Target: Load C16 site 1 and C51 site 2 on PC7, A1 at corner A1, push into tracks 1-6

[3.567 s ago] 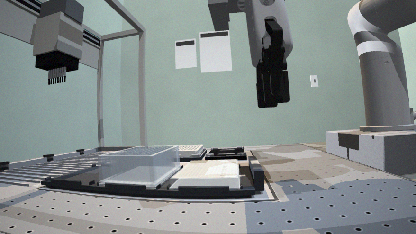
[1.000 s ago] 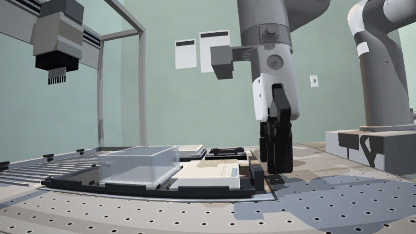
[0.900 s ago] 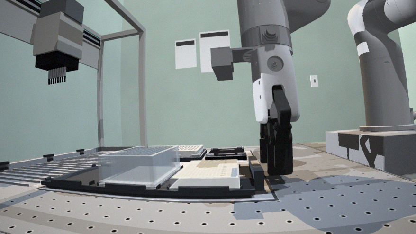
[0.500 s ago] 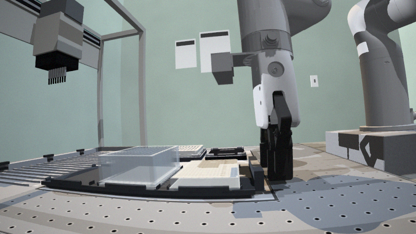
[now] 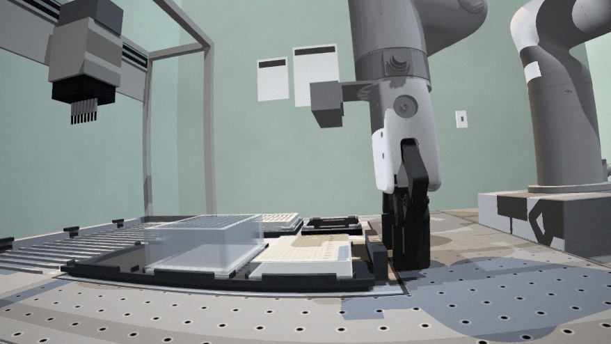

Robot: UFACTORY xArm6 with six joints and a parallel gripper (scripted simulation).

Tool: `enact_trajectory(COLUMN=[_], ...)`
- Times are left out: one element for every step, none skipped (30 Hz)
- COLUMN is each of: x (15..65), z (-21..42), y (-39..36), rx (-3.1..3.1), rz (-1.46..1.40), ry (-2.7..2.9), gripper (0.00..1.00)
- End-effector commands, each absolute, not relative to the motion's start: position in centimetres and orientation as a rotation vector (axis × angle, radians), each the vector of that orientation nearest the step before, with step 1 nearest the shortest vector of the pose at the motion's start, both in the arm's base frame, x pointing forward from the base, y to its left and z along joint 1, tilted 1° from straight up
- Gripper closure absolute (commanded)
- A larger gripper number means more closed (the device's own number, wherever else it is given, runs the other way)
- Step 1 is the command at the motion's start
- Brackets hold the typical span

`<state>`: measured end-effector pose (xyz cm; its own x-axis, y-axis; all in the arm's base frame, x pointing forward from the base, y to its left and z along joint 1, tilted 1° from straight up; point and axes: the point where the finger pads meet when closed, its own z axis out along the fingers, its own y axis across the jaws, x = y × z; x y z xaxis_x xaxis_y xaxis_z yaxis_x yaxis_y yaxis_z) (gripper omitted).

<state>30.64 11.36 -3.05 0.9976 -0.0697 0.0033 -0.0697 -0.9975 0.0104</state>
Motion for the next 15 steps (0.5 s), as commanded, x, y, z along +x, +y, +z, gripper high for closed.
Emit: enact_trajectory(x=[30.8,30.9,31.0,31.1,31.2,31.3,31.4,31.5,31.6,31.7,31.8,31.9,32.0,32.1,32.2], z=[-3.0,-3.0,-3.0,-3.0,-3.0,-3.0,-3.0,-3.0,-3.0,-3.0,-3.0,-3.0,-3.0,-3.0,-3.0], y=[11.4,11.4,11.4,11.4,11.4,11.4,11.4,11.3,11.3,11.3,11.3,11.3,11.3,11.3,11.3], rx=[3.13,3.13,3.13,3.13,3.13,3.13,3.13,3.13,3.13,3.13,3.13,3.13,3.13,3.13,3.13], rz=[0.009,0.009,0.009,0.009,0.009,0.009,0.009,0.009,0.009,0.009,0.009,0.009,0.009,0.009,0.009], ry=[-0.109,-0.109,-0.109,-0.109,-0.109,-0.109,-0.109,-0.109,-0.109,-0.109,-0.109,-0.109,-0.109,-0.109,-0.109], gripper=[0.18,0.18,0.18,0.18,0.18,0.18,0.18,0.18,0.18,0.18,0.18,0.18,0.18,0.18,0.18])
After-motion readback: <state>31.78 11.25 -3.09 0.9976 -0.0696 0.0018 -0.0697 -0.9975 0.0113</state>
